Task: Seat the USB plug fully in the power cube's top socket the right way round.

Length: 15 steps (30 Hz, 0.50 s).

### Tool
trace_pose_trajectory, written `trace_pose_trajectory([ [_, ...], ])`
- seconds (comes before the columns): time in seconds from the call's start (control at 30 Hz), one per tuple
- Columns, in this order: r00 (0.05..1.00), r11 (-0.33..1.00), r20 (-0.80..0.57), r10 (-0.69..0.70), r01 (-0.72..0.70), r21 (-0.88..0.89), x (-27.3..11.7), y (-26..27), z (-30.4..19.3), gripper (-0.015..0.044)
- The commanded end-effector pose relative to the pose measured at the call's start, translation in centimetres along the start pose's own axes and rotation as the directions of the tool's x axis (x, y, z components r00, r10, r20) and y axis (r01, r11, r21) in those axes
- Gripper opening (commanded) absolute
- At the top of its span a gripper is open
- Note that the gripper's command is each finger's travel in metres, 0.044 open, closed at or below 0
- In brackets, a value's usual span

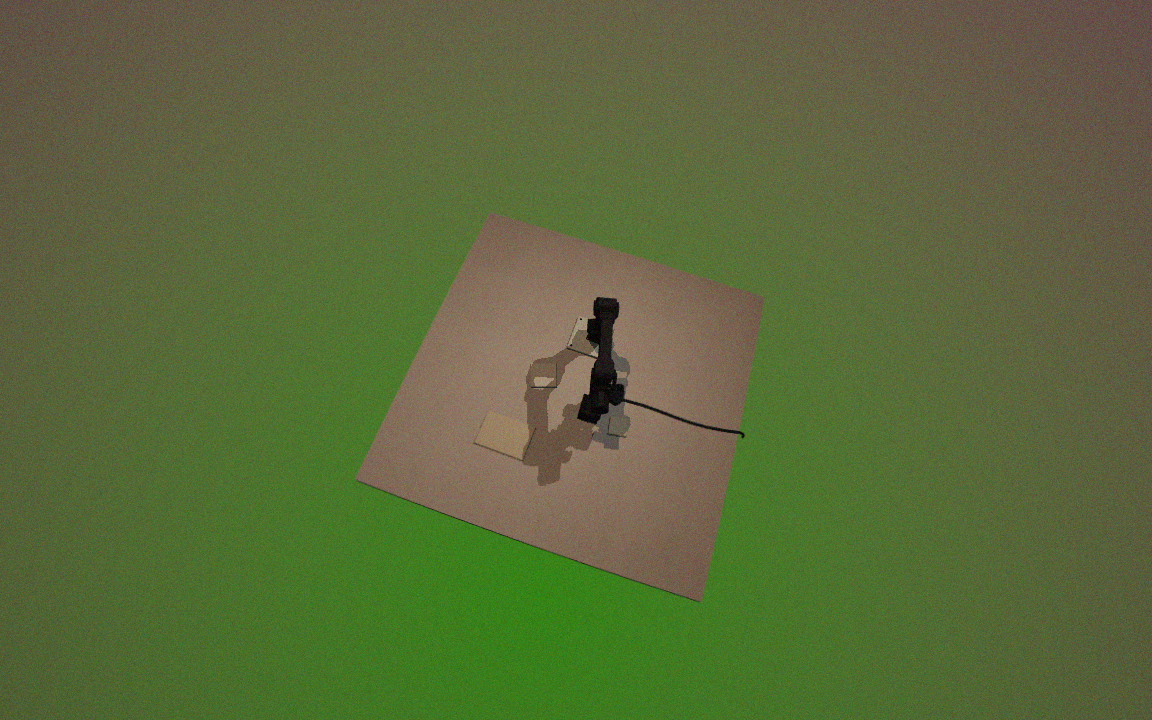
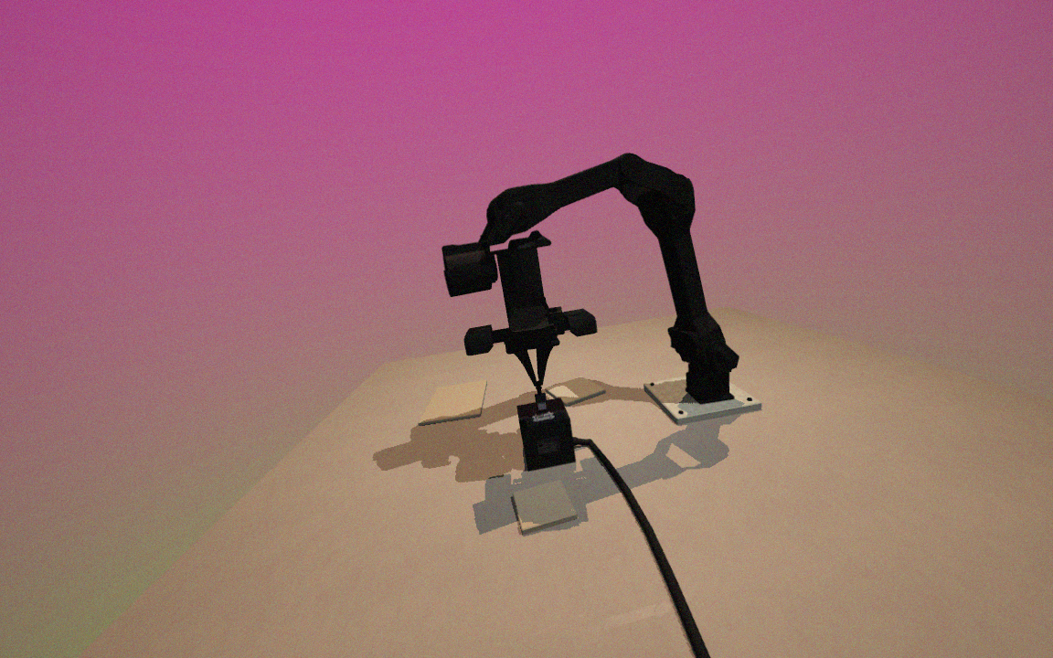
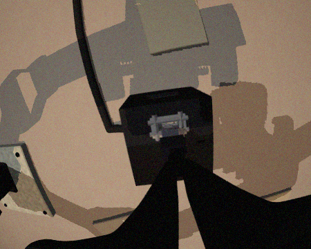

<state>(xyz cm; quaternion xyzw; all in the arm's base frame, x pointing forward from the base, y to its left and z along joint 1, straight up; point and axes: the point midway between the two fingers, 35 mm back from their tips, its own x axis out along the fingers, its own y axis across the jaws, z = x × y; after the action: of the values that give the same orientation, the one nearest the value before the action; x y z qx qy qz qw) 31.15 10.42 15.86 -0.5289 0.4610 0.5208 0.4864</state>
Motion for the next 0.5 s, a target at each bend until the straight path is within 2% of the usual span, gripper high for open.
trace_pose_trajectory([
  [0.0, 1.000, 1.000, 0.001, -0.005, 0.005, 0.000, -0.41, -0.11, 0.02, 0.0000],
  [0.47, 1.000, 0.999, 0.000, -0.002, 0.002, 0.033, -0.84, -0.04, 0.01, 0.0000],
])
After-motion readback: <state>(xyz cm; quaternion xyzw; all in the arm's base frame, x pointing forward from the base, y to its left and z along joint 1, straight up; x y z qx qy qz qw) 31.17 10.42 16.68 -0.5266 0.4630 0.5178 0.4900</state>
